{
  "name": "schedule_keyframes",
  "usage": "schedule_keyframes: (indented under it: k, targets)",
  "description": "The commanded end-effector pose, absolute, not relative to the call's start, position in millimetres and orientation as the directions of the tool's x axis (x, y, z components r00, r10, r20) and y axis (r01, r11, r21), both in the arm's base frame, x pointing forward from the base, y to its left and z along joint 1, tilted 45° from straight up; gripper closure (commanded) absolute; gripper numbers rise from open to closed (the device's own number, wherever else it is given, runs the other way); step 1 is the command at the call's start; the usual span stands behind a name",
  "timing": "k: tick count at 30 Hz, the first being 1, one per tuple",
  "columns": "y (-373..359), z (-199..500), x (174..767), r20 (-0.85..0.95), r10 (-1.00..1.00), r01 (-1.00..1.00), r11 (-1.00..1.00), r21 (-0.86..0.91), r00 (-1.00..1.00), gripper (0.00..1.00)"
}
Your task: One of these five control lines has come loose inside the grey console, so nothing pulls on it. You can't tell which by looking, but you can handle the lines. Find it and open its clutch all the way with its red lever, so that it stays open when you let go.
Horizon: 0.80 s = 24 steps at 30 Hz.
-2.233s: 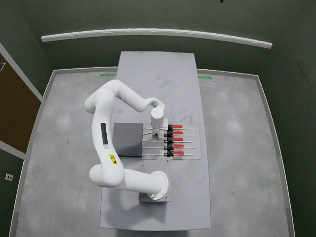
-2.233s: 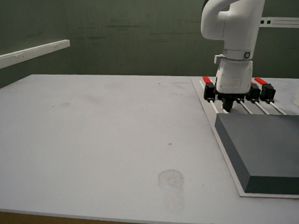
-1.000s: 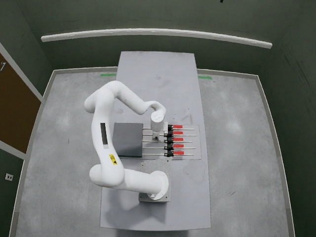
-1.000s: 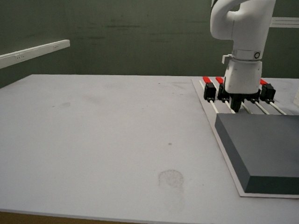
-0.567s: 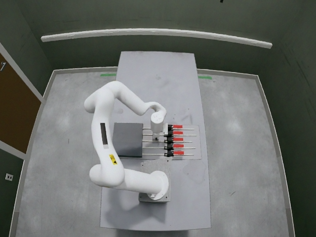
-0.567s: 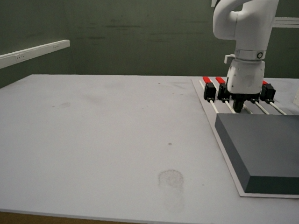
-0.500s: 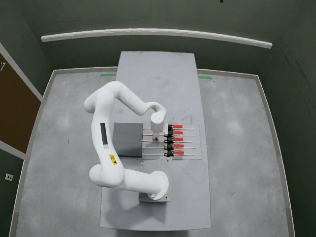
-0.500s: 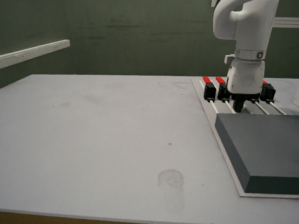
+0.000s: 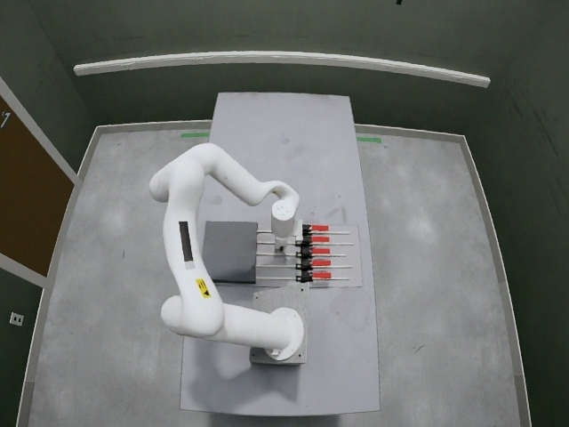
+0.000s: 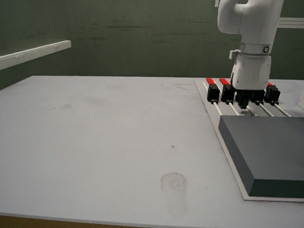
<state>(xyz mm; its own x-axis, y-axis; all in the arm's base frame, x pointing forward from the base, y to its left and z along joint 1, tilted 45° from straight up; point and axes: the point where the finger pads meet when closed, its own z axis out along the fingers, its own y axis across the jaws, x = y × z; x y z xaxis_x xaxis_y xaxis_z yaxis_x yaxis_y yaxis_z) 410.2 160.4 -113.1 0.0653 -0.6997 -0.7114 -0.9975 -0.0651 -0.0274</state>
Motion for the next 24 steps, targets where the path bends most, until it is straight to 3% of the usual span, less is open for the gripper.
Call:
schedule_keyframes:
  k: [1,24]
  targets:
    - [144.8,-97.5,411.4,-0.711,-0.700,-0.998,-0.065,-0.028,0.065,1.00]
    - [116.4,-49.3,413.8,-0.711,-0.700,-0.998,-0.065,-0.028,0.065,1.00]
